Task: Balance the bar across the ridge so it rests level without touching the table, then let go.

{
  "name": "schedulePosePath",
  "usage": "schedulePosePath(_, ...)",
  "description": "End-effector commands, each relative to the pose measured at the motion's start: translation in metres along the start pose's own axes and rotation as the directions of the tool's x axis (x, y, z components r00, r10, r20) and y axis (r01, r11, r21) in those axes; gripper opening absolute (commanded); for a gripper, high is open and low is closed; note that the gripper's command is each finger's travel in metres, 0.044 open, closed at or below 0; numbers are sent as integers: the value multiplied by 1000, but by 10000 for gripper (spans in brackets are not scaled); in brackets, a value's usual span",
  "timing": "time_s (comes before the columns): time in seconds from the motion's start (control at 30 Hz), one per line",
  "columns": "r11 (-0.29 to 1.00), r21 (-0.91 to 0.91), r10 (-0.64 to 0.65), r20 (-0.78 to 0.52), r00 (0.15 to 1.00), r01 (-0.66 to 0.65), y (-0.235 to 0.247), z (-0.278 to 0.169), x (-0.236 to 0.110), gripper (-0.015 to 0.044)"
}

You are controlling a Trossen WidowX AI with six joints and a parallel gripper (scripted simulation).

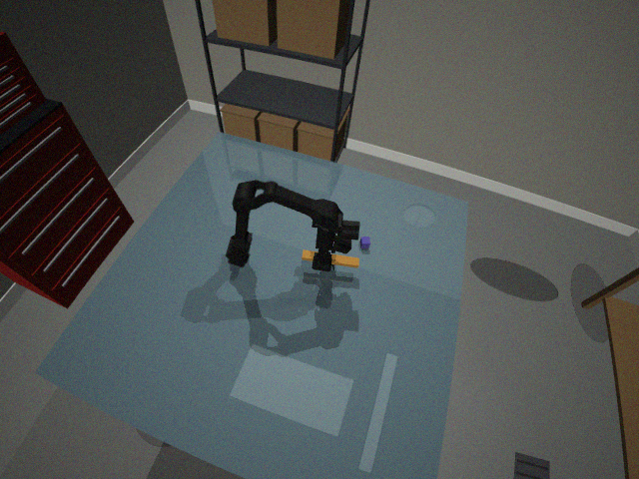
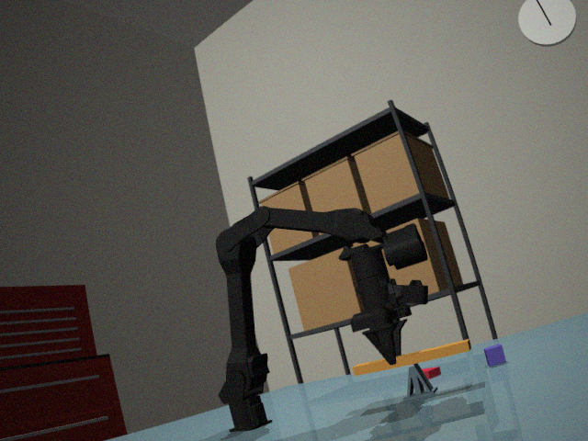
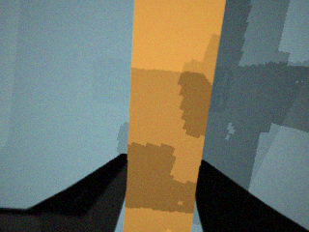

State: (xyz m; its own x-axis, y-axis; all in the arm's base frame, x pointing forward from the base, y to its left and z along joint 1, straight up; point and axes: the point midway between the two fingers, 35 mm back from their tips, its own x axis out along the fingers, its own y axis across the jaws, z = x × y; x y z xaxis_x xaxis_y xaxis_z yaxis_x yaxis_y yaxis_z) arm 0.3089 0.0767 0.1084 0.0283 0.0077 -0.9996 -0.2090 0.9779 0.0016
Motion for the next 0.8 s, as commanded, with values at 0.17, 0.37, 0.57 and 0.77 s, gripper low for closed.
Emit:
schedulePosePath(0.17,1000,-5,-1,1,1000,1,0,0,2,0)
schedulePosePath(0.37,1000,-5,-1,1,1000,1,0,0,2,0)
schedulePosePath(0.57,1000,-5,-1,1,1000,1,0,0,3,0)
schedulePosePath(0.77,1000,-5,-1,1,1000,1,0,0,3,0)
